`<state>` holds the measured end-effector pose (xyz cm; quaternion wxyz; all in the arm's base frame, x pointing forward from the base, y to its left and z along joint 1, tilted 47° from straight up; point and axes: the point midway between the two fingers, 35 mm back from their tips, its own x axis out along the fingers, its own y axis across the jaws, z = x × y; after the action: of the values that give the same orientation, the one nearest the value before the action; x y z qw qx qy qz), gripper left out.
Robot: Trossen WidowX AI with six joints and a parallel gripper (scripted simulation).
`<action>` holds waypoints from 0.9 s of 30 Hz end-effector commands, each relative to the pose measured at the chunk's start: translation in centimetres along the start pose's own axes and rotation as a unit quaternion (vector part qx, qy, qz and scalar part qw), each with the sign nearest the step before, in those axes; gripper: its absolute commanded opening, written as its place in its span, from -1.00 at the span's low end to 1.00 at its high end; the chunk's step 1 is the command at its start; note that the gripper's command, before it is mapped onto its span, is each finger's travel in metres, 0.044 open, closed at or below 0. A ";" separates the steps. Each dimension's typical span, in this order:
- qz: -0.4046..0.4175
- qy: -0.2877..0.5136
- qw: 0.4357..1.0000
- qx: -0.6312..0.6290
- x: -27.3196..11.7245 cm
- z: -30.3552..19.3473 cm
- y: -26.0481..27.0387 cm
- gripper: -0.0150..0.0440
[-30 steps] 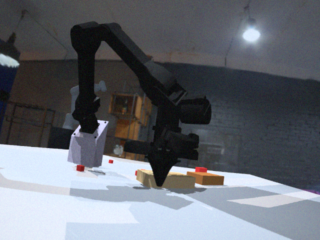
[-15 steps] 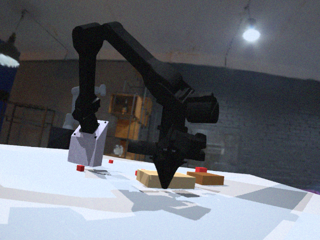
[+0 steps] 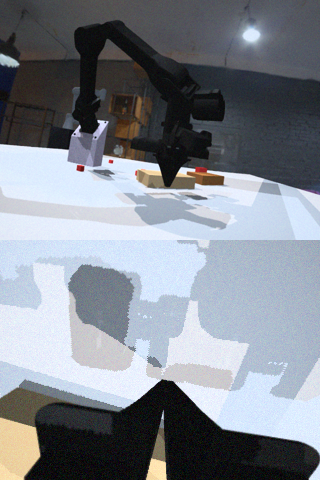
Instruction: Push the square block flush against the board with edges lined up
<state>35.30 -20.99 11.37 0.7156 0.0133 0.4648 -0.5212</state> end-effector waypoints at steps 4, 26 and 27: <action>0.006 -0.009 1.000 0.004 -4.5 0.4 0.0 -0.49; 0.007 -0.008 0.997 0.076 -1.8 -1.8 4.8 -0.49; 0.007 -0.008 0.997 0.076 -0.3 -1.8 4.8 -0.49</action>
<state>38.06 -15.39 11.03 0.7289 0.0710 0.4077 -0.5453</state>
